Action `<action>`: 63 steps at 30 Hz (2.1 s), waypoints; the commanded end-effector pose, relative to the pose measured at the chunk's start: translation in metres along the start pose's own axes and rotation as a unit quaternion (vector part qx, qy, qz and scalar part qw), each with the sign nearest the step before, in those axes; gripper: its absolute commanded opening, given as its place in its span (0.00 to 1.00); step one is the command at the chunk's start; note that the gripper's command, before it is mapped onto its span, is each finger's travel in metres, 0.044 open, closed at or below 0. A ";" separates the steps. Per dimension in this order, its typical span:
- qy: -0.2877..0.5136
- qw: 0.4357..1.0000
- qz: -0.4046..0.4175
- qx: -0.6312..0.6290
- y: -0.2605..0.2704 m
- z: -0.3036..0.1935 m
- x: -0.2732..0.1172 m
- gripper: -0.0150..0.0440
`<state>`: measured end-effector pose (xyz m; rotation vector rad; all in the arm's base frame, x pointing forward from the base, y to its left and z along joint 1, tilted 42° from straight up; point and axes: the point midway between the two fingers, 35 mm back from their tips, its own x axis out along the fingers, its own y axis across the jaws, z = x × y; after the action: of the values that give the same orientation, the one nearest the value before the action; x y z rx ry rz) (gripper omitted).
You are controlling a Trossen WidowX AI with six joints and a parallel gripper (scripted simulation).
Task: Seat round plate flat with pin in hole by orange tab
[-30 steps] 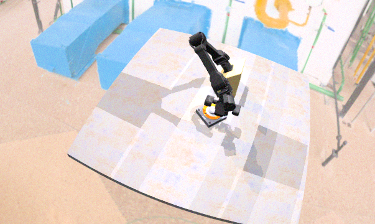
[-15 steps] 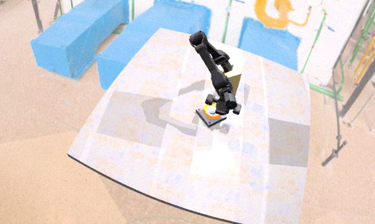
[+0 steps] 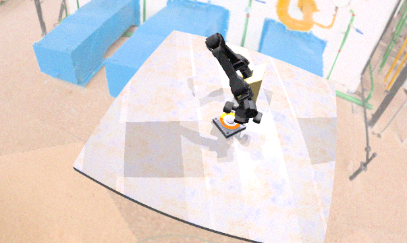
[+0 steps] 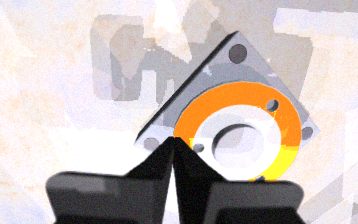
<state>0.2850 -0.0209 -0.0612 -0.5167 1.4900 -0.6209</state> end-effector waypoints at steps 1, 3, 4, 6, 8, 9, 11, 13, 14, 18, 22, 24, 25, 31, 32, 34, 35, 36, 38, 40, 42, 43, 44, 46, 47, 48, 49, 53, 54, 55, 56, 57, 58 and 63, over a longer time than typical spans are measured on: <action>0.008 1.000 0.000 -0.003 0.000 -0.007 0.002 0.25; 0.008 1.000 0.000 -0.003 0.000 -0.008 0.002 0.25; 0.008 1.000 0.000 -0.003 0.000 -0.008 0.002 0.25; 0.008 1.000 0.000 -0.003 0.000 -0.009 0.002 0.25; 0.008 1.000 0.000 -0.003 0.000 -0.009 0.002 0.25; 0.008 1.000 0.000 -0.003 0.000 -0.009 0.002 0.25; 0.008 1.000 0.000 -0.003 0.000 -0.010 0.002 0.25; 0.008 1.000 0.000 -0.003 0.000 -0.011 0.002 0.25; 0.008 1.000 0.000 -0.003 0.000 -0.011 0.002 0.25; 0.008 1.000 0.000 -0.003 0.000 -0.013 0.002 0.25; 0.008 1.000 0.000 -0.003 -0.001 -0.014 0.002 0.25; 0.008 1.000 0.000 -0.003 -0.001 -0.015 0.002 0.25; 0.008 1.000 0.000 -0.003 -0.001 -0.015 0.002 0.25; 0.008 1.000 0.000 -0.003 -0.001 -0.018 0.002 0.25; 0.008 1.000 0.000 -0.003 -0.001 -0.018 0.002 0.25; 0.008 1.000 0.000 -0.003 -0.001 -0.019 0.002 0.25; 0.008 1.000 0.000 -0.004 -0.002 -0.020 0.002 0.25; 0.008 1.000 0.000 -0.004 -0.002 -0.021 0.002 0.25; 0.008 1.000 0.000 -0.004 -0.002 -0.022 0.002 0.25; 0.008 1.000 0.000 -0.004 -0.003 -0.023 0.002 0.25; 0.008 1.000 0.000 -0.004 -0.003 -0.024 0.002 0.25; 0.008 1.000 0.000 -0.004 -0.003 -0.025 0.002 0.25; 0.008 1.000 0.000 -0.004 -0.004 -0.026 0.002 0.25; 0.008 1.000 0.000 -0.004 -0.005 -0.027 0.002 0.25; 0.008 1.000 0.000 -0.004 -0.005 -0.028 0.002 0.25; 0.008 1.000 0.000 -0.004 -0.005 -0.028 0.002 0.25; 0.008 1.000 0.000 -0.004 -0.006 -0.029 0.002 0.25; 0.008 1.000 0.000 -0.004 -0.008 -0.032 0.002 0.25; 0.008 1.000 0.000 -0.004 -0.008 -0.033 0.002 0.25; 0.008 1.000 0.000 -0.004 -0.009 -0.034 0.002 0.25; 0.009 1.000 0.000 -0.004 -0.009 -0.035 0.002 0.25; 0.009 1.000 0.000 -0.004 -0.010 -0.036 0.002 0.25; 0.009 1.000 0.000 -0.004 -0.010 -0.036 0.002 0.25; 0.009 1.000 0.000 -0.004 -0.013 -0.039 0.002 0.25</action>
<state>0.2517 -0.0252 -0.0552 -0.5061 1.4952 -0.6150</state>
